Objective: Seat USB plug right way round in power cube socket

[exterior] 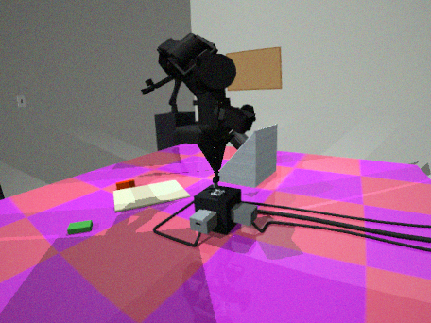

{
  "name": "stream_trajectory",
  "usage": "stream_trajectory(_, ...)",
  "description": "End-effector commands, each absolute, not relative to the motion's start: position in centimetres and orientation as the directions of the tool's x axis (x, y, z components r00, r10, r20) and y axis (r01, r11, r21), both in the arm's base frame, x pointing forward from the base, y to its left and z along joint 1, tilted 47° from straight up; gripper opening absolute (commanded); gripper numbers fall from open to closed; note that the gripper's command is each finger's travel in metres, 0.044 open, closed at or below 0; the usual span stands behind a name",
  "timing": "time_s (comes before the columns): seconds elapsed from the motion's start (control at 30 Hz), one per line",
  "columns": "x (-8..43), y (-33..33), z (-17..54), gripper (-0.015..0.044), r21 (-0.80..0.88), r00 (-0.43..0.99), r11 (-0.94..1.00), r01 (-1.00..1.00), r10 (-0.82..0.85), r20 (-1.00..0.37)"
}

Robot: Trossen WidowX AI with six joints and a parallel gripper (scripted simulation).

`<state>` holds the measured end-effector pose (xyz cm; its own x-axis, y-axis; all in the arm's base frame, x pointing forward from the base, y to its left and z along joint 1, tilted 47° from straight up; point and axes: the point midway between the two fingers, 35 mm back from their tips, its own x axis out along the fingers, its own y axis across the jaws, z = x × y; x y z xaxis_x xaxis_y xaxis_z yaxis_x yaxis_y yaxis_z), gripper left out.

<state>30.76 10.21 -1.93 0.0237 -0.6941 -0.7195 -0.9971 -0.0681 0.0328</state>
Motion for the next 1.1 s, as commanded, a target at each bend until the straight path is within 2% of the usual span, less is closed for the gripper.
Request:
stream_trajectory(0.0,30.73,10.24,-1.98,0.0,0.037,0.021,-0.07,-0.997,-0.687,-0.726)
stream_trajectory(1.07,30.76,10.1,-2.38,0.0,0.043,0.019,-0.076,-0.996,-0.672,-0.74)
